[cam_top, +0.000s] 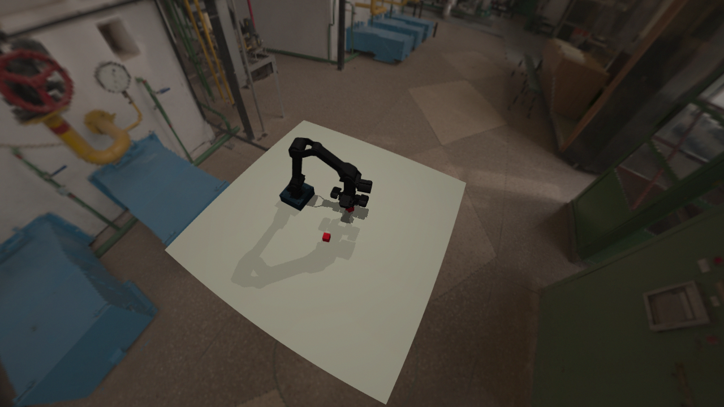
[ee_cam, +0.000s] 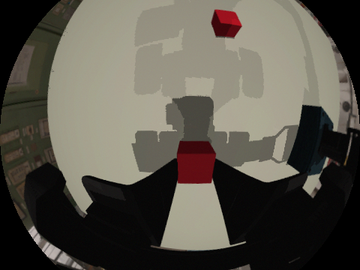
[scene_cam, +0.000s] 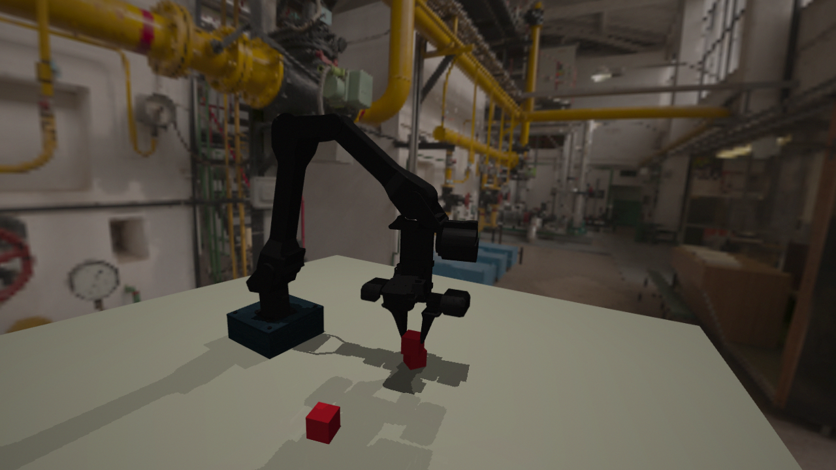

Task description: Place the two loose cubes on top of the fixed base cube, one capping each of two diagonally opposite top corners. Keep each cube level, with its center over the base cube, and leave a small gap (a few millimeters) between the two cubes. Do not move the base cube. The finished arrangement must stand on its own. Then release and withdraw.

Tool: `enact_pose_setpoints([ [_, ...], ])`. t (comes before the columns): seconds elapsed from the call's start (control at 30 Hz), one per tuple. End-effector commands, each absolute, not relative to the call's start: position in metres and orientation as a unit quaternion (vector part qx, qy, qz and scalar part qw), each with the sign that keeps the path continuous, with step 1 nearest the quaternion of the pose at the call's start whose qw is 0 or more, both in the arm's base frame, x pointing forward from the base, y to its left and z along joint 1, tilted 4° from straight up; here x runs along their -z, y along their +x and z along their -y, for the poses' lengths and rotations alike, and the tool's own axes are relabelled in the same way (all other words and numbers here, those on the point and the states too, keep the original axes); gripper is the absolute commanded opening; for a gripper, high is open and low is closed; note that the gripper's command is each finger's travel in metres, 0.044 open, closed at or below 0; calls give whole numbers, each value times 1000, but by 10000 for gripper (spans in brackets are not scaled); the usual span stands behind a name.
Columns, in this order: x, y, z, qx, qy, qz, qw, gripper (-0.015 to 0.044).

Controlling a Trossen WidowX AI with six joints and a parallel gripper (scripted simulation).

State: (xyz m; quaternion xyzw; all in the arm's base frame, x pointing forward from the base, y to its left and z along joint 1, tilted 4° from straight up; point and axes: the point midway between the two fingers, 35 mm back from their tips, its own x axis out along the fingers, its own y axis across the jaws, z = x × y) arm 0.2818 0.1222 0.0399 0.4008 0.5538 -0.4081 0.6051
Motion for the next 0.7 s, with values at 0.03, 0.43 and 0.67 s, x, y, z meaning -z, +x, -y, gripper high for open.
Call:
enact_pose_setpoints([
  [0.03,-38,281,-122,409,400,-556,603,105],
  [0.43,-38,281,-122,409,400,-556,603,105],
  [0.67,-38,281,-122,409,400,-556,603,205],
])
